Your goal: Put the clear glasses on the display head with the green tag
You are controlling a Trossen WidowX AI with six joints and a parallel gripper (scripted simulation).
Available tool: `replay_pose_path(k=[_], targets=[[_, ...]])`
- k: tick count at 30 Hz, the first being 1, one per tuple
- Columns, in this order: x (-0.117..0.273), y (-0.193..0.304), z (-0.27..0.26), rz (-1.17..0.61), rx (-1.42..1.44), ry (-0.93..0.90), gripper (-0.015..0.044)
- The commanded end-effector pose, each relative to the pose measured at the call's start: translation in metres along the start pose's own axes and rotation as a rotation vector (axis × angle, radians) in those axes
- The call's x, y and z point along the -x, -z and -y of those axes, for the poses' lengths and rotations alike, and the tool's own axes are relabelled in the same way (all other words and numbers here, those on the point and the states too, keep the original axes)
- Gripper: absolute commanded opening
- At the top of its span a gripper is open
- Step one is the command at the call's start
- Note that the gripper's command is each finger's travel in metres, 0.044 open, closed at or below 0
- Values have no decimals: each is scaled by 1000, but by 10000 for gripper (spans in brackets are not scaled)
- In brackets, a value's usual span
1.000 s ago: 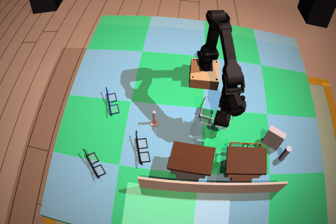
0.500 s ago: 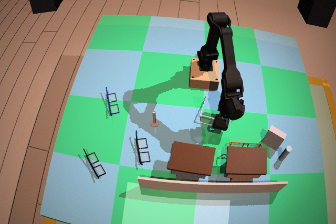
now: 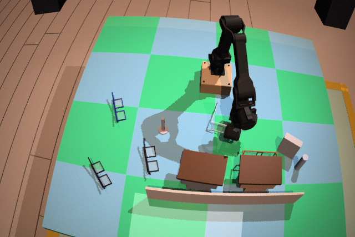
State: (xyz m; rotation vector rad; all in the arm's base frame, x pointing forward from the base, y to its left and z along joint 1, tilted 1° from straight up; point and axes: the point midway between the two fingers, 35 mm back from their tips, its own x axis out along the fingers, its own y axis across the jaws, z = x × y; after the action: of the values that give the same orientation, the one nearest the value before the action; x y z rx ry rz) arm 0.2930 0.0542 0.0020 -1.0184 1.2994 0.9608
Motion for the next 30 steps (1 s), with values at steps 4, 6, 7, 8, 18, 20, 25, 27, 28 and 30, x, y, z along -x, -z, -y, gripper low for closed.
replay_pose_path(k=[4, 6, 7, 8, 18, 20, 25, 27, 28, 30], targets=[[0, 0, 0, 0, 0, 0, 94], [0, 0, 0, 0, 0, 0, 80], [0, 0, 0, 0, 0, 0, 74], [0, 0, 0, 0, 0, 0, 67], [0, 0, 0, 0, 0, 0, 0], [0, 0, 0, 0, 0, 0, 0], [3, 0, 1, 0, 0, 0, 0], [10, -1, 2, -1, 0, 0, 0], [15, -1, 2, -1, 0, 0, 0], [28, -2, 3, -2, 1, 0, 0]])
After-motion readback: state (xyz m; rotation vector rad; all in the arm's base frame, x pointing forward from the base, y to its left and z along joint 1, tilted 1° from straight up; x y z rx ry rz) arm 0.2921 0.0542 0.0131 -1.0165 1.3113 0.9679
